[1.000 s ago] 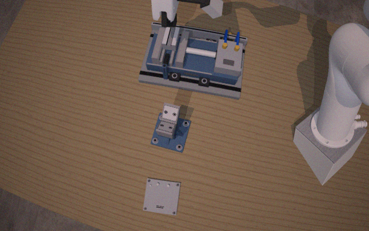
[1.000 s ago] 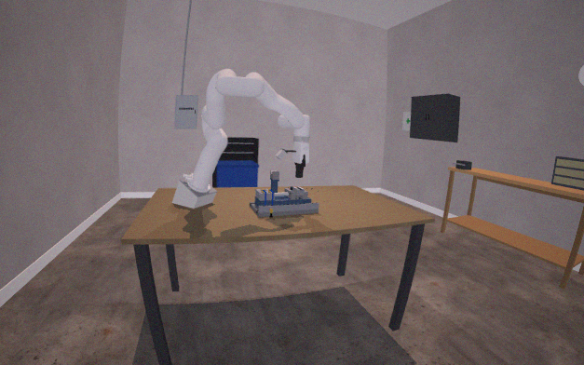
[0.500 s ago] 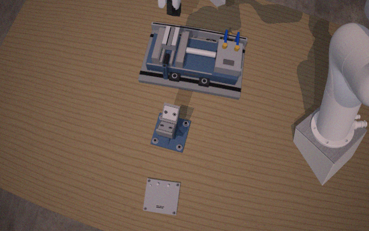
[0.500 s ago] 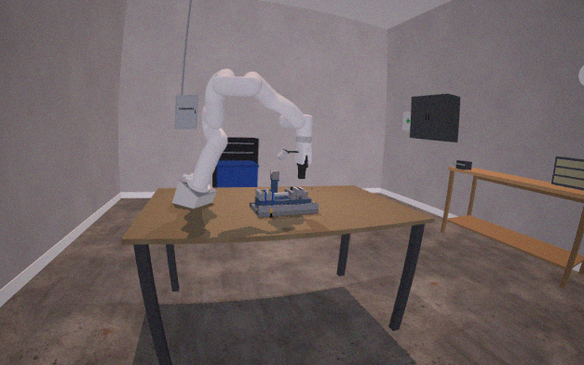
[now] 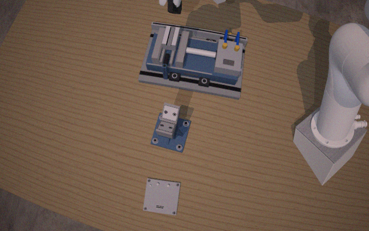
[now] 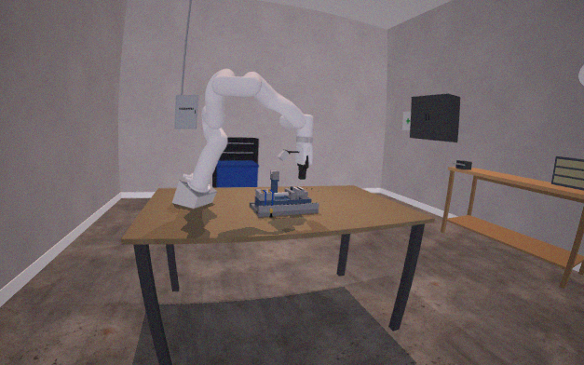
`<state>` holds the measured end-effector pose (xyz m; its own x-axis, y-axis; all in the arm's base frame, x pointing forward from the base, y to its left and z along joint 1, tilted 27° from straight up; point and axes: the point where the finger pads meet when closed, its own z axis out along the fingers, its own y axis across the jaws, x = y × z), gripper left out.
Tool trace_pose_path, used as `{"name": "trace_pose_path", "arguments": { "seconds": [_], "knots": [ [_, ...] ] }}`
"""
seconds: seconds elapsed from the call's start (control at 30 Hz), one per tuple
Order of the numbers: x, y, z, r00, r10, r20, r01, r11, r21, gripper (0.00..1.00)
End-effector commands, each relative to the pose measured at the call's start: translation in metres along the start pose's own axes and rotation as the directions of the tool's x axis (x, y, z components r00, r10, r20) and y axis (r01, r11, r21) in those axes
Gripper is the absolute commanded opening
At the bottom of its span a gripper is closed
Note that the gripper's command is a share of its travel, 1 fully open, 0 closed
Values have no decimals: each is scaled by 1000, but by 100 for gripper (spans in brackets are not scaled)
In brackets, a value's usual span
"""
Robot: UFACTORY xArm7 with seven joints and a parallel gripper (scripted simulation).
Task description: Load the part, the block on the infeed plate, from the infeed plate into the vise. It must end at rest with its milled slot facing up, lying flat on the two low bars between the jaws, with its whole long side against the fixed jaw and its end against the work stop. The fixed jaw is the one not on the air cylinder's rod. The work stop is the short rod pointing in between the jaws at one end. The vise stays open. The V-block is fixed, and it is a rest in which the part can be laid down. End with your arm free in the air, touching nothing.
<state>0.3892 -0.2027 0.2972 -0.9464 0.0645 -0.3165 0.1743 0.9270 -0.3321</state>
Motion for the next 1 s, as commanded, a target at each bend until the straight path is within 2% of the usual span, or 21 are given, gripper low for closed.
{"name": "trace_pose_path", "arguments": {
  "seconds": [0.0,0.97],
  "knots": [
    [-1,0,-1,1000,0,4,0,1000,1,0],
    [-1,0,2,1000,0,4,0,1000,0,0]
  ]
}}
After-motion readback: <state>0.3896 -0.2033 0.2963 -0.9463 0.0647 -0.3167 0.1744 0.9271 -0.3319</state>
